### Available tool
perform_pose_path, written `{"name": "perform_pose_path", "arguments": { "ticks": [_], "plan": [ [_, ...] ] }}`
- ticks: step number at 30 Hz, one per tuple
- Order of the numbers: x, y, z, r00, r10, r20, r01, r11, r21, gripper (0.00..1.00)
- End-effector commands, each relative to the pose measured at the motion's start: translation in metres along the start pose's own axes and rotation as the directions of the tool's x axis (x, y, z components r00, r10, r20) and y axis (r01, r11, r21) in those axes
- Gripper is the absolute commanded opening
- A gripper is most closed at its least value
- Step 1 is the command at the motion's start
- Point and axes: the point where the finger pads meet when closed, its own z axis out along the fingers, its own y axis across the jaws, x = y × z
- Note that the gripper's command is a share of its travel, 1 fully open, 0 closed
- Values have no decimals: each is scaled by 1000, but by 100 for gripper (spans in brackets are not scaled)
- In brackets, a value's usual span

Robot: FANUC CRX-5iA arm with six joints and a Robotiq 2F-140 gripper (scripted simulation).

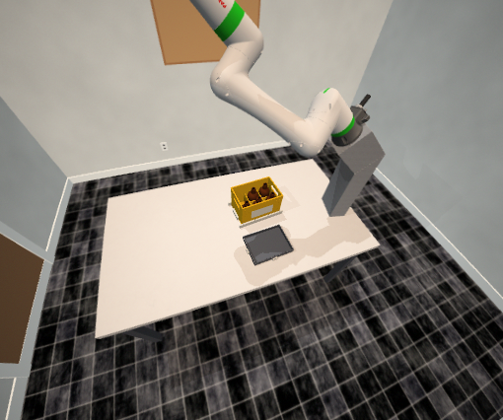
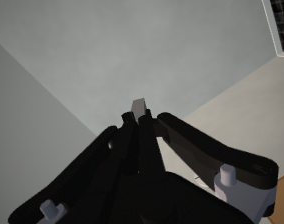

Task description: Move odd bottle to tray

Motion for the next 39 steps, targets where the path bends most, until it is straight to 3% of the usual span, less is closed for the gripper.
{"name": "perform_pose_path", "arguments": {
  "ticks": [1,6,7,21,23,24,39],
  "plan": [
    [27,-30,-13,999,15,-40,-13,999,35,10],
    [48,-50,-20,997,27,-70,-22,998,61,10],
    [69,-67,-27,994,39,-98,-30,996,85,10],
    [177,-131,-69,966,106,-237,-60,979,193,10],
    [177,-131,-69,966,106,-237,-60,979,193,10],
    [202,-141,-79,956,122,-266,-65,975,213,10],
    [322,-167,-133,893,204,-402,-82,950,301,10]
  ]
}}
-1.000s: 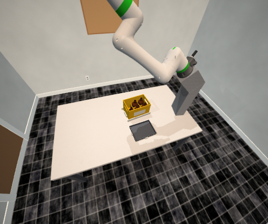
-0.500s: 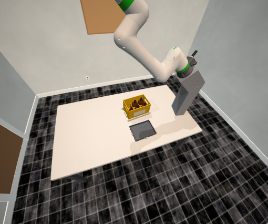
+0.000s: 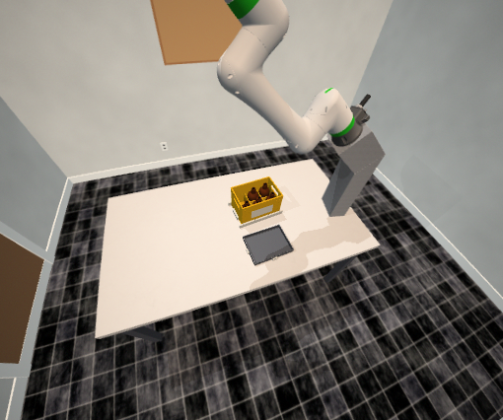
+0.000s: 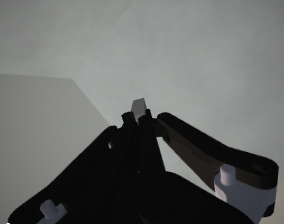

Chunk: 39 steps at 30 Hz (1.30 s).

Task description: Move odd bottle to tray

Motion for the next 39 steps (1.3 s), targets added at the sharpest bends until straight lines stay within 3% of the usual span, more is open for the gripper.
{"name": "perform_pose_path", "arguments": {
  "ticks": [1,2,16,18,19,33,35,36,39],
  "plan": [
    [20,-9,0,999,5,-40,-5,1000,-5,10],
    [48,-16,0,997,15,-76,-14,1000,10,10],
    [189,-27,-10,964,73,-257,-56,996,73,10],
    [189,-27,-10,964,73,-257,-56,996,73,10],
    [219,-24,-14,951,87,-296,-64,994,85,10],
    [354,11,-41,872,150,-467,-102,987,127,10],
    [354,11,-41,872,150,-467,-102,987,127,10],
    [378,22,-47,852,162,-498,-109,985,133,10],
    [399,32,-53,834,172,-525,-116,984,138,10]
  ]
}}
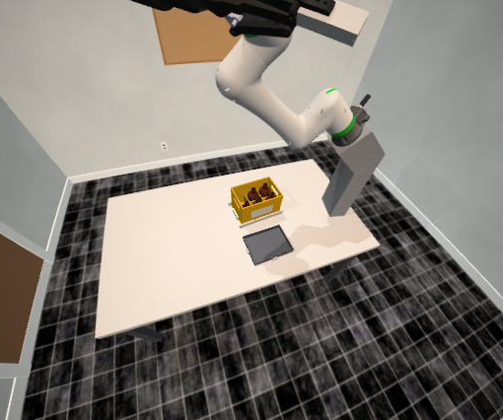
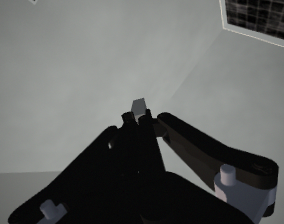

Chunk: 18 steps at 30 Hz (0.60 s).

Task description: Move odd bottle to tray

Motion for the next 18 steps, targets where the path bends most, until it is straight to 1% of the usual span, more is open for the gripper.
{"name": "perform_pose_path", "arguments": {
  "ticks": [1,11,13,14,18],
  "plan": [
    [39,10,9,998,16,-64,-14,1000,22,10],
    [123,51,22,980,52,-191,-48,999,21,10],
    [123,51,22,980,52,-191,-48,999,21,10],
    [146,66,24,972,62,-228,-59,998,20,10],
    [175,86,25,959,74,-273,-72,997,17,10]
  ]
}}
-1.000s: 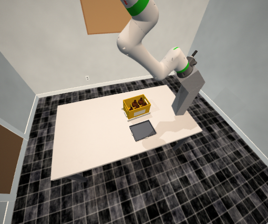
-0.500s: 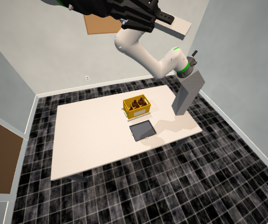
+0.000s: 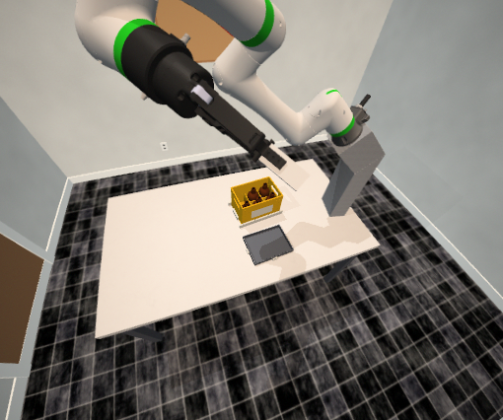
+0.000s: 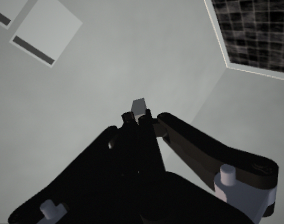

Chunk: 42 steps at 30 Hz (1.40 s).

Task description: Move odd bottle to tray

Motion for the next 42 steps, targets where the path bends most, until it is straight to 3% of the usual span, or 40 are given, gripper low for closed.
{"name": "perform_pose_path", "arguments": {
  "ticks": [1,10,12,13,27,29,30,42],
  "plan": [
    [34,20,10,998,15,-61,-14,1000,3,10],
    [101,76,24,983,44,-178,-48,999,-17,10],
    [101,76,24,983,44,-178,-48,999,-17,10],
    [120,96,27,975,53,-215,-59,998,-25,10],
    [199,204,29,921,86,-379,-120,991,-66,10],
    [199,204,29,921,86,-379,-120,991,-66,10],
    [212,229,28,907,91,-412,-134,988,-76,10],
    [252,333,15,839,106,-533,-198,973,-117,10]
  ]
}}
